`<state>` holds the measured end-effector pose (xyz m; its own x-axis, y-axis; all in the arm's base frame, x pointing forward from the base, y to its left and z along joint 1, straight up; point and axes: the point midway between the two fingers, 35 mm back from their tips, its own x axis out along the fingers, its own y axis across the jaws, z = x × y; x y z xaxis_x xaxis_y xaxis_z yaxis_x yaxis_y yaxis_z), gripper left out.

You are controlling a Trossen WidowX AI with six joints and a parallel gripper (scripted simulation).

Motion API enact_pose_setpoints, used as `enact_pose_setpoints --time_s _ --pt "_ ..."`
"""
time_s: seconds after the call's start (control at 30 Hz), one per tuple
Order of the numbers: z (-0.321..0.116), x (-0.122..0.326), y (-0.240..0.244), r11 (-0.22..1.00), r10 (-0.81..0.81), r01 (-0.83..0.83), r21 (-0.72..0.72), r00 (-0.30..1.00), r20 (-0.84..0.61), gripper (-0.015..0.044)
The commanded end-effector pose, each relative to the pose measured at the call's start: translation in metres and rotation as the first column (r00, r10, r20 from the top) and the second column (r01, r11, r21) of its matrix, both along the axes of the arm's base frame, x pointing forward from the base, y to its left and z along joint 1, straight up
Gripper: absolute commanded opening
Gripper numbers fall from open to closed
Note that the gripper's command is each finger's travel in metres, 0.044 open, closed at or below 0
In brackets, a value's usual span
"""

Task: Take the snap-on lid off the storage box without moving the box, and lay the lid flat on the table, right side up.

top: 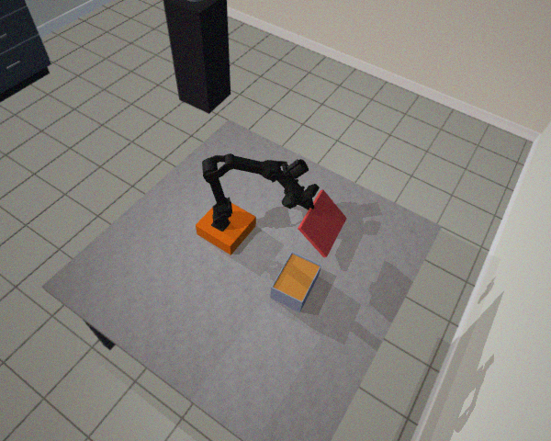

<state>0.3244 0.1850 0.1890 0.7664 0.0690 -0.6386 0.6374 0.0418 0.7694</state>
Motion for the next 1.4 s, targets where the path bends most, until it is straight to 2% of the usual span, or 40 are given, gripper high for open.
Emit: enact_pose_setpoints --time_s 0.0,1.37 --pt "0.006 0.001 0.007 1.000 -0.008 0.008 0.009 1.000 0.016 0.0000" --pt "0.009 -0.014 0.088 1.000 -0.008 0.007 0.017 1.000 0.014 0.0000"
